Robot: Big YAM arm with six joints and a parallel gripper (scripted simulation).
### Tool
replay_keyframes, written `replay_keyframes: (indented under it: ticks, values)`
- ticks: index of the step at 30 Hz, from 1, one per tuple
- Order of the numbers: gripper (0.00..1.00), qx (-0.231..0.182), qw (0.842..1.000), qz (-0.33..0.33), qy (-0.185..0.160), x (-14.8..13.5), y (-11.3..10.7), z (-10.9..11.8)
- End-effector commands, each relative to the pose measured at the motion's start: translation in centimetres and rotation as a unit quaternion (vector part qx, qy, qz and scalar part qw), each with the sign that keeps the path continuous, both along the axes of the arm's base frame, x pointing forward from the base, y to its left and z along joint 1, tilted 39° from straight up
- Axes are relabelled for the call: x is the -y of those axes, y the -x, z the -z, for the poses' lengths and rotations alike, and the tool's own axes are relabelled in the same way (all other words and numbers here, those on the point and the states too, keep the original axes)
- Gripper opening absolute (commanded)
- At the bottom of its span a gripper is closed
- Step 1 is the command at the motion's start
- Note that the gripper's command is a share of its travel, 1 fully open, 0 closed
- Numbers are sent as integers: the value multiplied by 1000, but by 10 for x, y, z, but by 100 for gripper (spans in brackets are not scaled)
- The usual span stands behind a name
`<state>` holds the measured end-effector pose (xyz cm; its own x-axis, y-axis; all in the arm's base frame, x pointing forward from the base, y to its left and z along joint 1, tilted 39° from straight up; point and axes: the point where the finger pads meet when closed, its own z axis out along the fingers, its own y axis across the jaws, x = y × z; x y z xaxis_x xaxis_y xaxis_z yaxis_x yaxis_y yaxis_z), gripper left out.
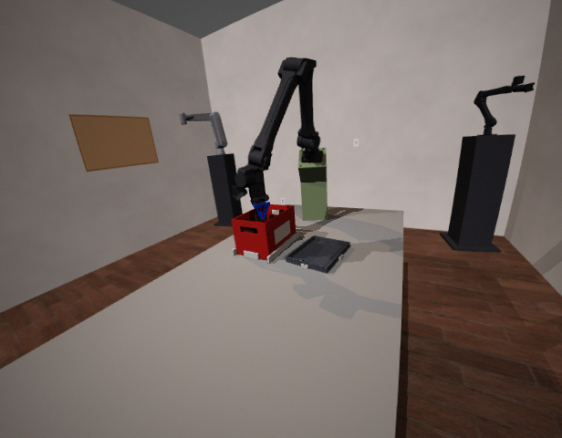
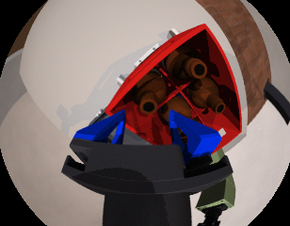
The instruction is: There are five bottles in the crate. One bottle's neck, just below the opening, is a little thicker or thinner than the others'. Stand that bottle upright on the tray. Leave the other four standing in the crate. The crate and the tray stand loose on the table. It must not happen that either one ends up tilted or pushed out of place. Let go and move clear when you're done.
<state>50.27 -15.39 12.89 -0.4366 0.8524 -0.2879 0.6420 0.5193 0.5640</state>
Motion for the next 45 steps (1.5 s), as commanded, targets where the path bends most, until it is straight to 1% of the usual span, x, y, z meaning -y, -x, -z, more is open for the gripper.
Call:
replay_keyframes:
  ticks: [1,32,35,39,45]
  values:
    - [61,4,1000,1,-1,-5,1,-1]
    - [61,4,1000,1,-2,-6,1,-1]
    - [61,2,1000,1,-2,-6,0,2]
    - [61,-6,1000,0,-5,-6,-1,11]
    - [61,-5,1000,0,-5,-7,-2,13]
